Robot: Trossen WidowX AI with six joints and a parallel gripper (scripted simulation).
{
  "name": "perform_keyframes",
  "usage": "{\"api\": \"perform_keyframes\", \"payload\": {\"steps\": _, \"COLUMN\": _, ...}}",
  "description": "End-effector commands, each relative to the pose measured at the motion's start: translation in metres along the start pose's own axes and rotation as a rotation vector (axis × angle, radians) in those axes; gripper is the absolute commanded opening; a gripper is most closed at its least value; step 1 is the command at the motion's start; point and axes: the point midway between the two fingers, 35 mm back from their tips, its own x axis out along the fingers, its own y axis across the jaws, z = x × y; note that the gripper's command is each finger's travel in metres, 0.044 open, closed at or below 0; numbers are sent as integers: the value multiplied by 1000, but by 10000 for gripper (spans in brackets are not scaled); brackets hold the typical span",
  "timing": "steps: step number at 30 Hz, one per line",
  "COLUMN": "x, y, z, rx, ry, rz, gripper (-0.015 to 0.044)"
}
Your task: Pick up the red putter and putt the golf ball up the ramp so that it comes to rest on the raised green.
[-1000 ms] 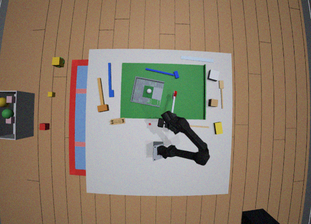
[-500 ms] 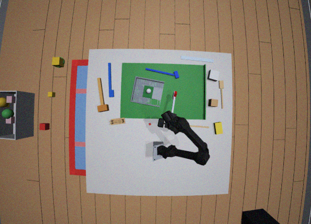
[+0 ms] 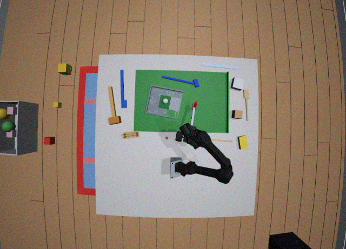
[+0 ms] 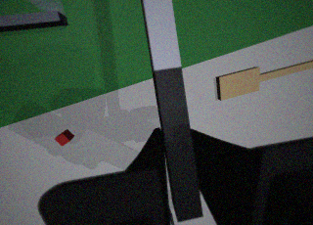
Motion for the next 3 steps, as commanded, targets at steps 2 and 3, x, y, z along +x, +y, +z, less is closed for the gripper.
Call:
{"api": "perform_keyframes", "payload": {"steps": 2, "x": 0, "y": 1, "z": 0, "rx": -4, "ry": -4, "rz": 1, "gripper": 0}}
{"api": "perform_keyframes", "payload": {"steps": 3, "x": 0, "y": 1, "z": 0, "rx": -4, "ry": -4, "rz": 1, "gripper": 0}}
